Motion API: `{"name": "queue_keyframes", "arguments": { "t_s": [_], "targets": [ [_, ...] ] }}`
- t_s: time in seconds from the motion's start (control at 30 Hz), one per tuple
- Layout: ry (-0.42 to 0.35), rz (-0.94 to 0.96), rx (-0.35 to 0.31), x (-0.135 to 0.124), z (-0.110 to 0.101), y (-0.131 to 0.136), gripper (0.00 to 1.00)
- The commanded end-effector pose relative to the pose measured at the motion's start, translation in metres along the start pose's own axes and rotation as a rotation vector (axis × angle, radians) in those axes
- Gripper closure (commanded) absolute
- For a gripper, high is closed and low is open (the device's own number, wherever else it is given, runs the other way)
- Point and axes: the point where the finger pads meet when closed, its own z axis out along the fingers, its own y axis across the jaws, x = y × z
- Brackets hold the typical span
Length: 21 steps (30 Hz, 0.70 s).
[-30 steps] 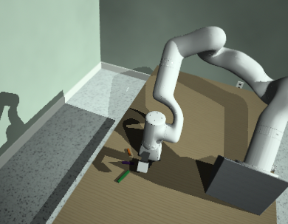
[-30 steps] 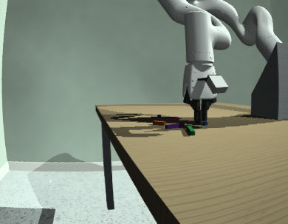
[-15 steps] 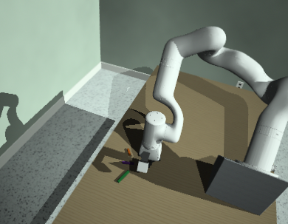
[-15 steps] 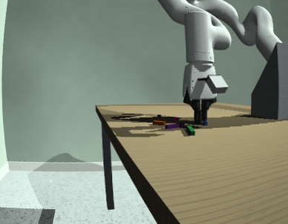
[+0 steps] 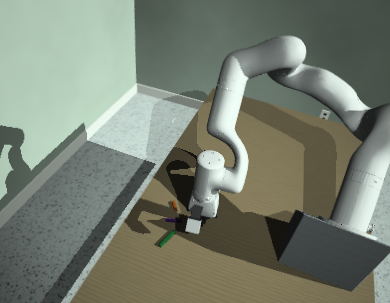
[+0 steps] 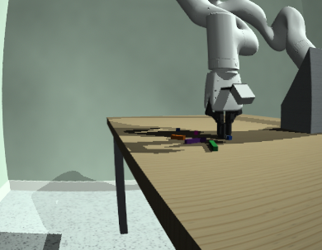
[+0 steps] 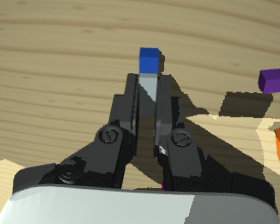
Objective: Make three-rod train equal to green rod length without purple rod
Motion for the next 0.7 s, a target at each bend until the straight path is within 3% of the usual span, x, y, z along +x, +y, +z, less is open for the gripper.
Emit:
{"name": "queue_keyframes", "arguments": {
  "t_s": [0.0,0.27,0.67],
  "targets": [
    [0.000,0.000,-0.001,0.0000,-0.0006,0.0007,0.92],
    [0.000,0.000,-0.001,0.0000,-0.0006,0.0007,0.80],
    [0.000,0.000,-0.001,0.0000,-0.0006,0.0007,0.76]
  ]
}}
